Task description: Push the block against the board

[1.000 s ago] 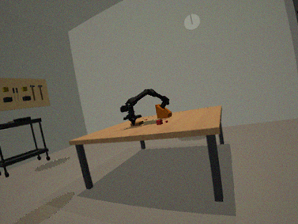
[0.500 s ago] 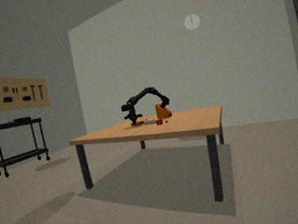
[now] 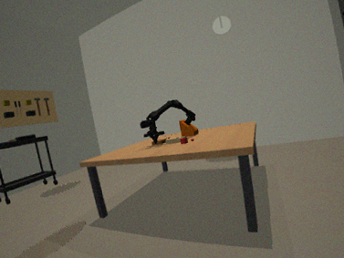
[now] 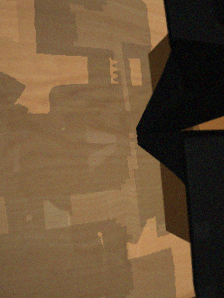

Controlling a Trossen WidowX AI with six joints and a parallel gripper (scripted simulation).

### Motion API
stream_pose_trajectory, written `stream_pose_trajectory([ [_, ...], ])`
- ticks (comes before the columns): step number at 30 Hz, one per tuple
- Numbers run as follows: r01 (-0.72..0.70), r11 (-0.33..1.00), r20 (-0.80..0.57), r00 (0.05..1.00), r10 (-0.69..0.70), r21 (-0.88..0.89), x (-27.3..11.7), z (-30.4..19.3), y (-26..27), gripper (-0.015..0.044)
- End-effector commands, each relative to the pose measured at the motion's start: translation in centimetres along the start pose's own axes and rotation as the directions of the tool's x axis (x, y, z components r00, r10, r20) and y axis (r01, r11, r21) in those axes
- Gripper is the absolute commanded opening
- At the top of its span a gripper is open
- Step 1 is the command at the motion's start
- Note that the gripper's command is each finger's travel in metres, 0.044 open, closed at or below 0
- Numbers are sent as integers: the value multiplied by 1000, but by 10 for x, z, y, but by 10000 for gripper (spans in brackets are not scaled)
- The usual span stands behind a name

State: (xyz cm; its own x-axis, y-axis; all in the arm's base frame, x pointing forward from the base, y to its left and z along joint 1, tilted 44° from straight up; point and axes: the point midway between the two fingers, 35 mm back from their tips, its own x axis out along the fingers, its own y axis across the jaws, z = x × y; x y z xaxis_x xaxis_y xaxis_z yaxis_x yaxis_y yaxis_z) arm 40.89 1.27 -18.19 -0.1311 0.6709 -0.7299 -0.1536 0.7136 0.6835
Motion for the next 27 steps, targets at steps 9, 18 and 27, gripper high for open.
stream_pose_trajectory([
  [9,-3,1000,-16,1000,3,3,6,16,-1,0],
  [18,-3,1000,-16,1000,3,2,7,31,-1,0],
  [27,-3,1000,-15,1000,3,2,7,45,0,0],
])
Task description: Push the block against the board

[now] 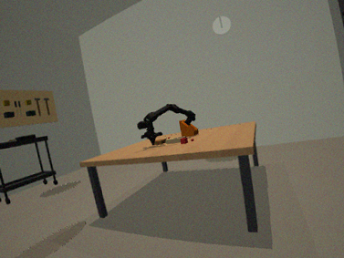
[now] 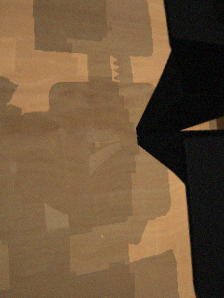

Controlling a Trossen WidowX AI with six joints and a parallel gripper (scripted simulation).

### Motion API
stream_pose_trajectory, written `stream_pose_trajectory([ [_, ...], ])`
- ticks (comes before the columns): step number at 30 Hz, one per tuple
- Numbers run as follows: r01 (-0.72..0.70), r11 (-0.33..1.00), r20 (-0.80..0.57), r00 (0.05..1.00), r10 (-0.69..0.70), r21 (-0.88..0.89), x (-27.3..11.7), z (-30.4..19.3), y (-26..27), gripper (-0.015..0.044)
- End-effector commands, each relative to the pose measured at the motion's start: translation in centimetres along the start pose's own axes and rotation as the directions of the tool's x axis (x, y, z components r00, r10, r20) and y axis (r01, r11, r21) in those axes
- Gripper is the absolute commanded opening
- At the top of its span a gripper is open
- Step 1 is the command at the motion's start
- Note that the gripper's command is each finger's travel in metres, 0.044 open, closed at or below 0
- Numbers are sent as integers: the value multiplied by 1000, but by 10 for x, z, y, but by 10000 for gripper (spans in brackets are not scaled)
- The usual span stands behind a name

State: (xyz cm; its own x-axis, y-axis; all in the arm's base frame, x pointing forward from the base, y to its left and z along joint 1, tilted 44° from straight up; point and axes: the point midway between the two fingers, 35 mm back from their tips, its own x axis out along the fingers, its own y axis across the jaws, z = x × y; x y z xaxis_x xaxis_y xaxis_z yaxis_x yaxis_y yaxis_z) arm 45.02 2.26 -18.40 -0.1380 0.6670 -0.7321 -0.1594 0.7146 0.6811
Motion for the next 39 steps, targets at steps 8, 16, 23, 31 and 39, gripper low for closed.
stream_pose_trajectory([
  [8,17,999,23,1000,-16,-41,-52,1,-1,0],
  [16,16,997,21,1000,-18,80,-53,-8,-10,0],
  [23,15,948,16,1000,-21,317,-55,-27,-26,0],
  [31,13,825,10,1000,-22,564,-56,-51,-42,0],
  [39,11,640,3,1000,-21,768,-57,-75,-56,0],
])
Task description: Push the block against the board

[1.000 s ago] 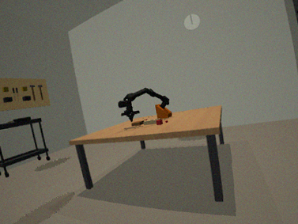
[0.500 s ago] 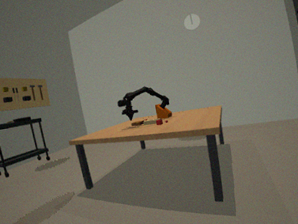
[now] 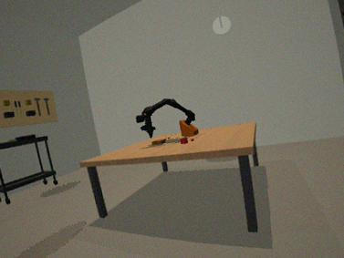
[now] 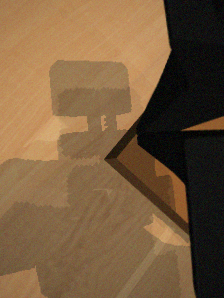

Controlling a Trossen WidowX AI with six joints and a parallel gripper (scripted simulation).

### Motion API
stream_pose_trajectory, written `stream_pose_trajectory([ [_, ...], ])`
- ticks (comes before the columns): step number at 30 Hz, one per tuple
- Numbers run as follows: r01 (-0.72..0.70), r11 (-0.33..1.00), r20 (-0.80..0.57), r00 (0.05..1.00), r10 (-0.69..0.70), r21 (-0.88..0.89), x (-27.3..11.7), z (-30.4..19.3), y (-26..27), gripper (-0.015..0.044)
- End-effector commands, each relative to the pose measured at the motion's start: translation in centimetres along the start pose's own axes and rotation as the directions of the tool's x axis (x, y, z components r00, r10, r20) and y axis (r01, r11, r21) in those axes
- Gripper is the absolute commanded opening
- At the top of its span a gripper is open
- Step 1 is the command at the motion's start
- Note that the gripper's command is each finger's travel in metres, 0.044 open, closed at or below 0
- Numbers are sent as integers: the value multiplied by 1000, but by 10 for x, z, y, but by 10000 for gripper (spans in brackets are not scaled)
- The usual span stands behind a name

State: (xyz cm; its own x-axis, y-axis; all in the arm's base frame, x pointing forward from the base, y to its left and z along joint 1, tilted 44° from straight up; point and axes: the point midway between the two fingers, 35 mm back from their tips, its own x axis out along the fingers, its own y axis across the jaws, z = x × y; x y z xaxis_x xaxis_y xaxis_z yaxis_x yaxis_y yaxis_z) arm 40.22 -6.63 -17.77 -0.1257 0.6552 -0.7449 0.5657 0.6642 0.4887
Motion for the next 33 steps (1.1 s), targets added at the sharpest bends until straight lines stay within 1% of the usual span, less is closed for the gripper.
stream_pose_trajectory([
  [1,6,990,-4,1000,-6,139,1,-5,-13,0],
  [9,11,915,-12,1000,-7,403,1,-17,-39,0],
  [19,20,737,-24,1000,-5,675,3,-34,-67,0],
  [22,22,698,-26,1000,-5,716,4,-37,-71,0],
  [27,22,698,-26,1000,-5,716,7,-37,-71,0],
  [31,22,691,-28,1000,-2,722,56,-39,-72,0],
  [33,22,691,-28,1000,-2,723,59,-39,-72,0],
])
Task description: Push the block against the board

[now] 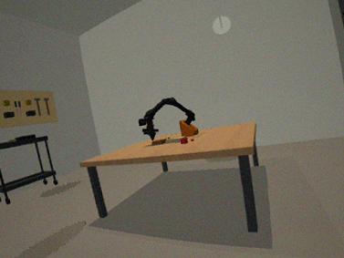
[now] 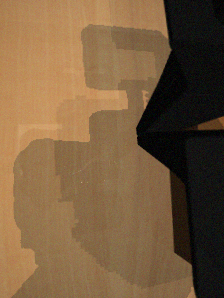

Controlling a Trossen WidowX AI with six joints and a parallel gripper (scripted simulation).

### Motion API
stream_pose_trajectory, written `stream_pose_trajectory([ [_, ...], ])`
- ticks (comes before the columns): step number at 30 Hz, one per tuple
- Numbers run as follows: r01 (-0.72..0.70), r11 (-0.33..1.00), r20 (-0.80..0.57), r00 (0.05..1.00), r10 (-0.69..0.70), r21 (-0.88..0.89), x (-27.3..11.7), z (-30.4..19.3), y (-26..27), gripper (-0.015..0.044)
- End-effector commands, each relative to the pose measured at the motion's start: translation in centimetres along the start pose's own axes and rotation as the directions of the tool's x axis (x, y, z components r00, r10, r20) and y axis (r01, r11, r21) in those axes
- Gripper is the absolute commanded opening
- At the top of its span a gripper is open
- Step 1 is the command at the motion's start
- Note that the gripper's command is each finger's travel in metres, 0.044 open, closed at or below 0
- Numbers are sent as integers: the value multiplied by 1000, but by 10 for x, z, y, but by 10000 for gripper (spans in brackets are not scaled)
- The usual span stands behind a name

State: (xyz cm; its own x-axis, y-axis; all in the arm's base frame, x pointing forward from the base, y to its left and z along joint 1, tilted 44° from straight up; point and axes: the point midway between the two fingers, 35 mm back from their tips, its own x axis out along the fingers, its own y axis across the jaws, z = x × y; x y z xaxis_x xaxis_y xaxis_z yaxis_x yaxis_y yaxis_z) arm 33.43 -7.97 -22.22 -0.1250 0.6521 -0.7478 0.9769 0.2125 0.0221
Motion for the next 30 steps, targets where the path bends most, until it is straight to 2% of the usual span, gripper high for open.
stream_pose_trajectory([
  [1,22,1000,-22,1000,-21,19,26,-4,-8,0],
  [30,22,1000,-23,1000,-21,20,25,-31,-4,0],
])
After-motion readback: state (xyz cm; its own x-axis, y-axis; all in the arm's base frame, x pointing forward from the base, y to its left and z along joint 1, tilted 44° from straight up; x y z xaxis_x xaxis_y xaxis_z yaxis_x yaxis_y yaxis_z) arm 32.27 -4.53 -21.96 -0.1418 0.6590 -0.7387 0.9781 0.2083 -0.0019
